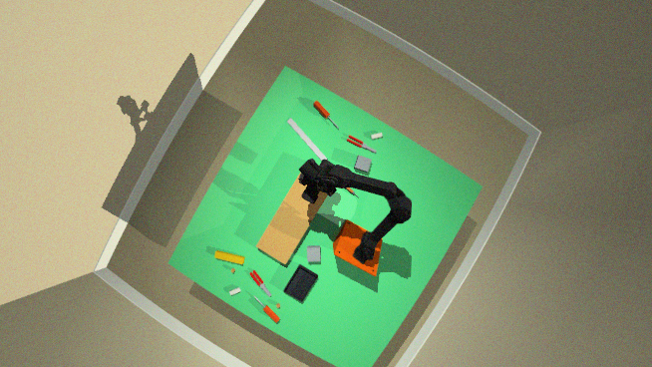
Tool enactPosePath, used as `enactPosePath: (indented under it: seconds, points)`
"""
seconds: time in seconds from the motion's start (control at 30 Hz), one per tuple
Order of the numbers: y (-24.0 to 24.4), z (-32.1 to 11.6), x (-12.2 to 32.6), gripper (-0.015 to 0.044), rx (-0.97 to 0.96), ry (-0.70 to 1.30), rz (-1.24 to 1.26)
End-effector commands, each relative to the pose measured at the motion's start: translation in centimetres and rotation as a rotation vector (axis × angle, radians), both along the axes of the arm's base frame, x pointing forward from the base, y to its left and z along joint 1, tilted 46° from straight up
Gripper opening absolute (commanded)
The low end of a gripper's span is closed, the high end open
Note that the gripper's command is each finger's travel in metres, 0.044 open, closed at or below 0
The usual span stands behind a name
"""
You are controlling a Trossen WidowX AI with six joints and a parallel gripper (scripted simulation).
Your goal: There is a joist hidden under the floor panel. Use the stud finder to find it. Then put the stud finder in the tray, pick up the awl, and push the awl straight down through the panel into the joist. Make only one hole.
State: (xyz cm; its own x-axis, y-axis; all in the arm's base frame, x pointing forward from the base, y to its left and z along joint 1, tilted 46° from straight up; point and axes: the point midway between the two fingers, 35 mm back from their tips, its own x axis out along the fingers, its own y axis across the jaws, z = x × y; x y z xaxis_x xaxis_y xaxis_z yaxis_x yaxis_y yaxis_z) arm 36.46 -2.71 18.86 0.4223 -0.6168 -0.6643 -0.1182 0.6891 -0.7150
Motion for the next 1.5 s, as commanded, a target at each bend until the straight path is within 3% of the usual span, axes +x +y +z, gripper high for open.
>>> enactPosePath:
  seconds: [0.0, 0.23, 0.77, 1.47]
  points:
    - [1.4, 1.9, -0.5, 0.0, -0.001, -0.023, 0.007]
    - [2.7, 1.0, -0.1, 0.0, 0.003, 0.004, 0.042]
    - [15.0, -8.8, 0.3, 0.0, 0.023, 0.268, 0.37]
    - [27.9, -22.6, -8.2, 0.0, -0.033, 0.63, 0.758]
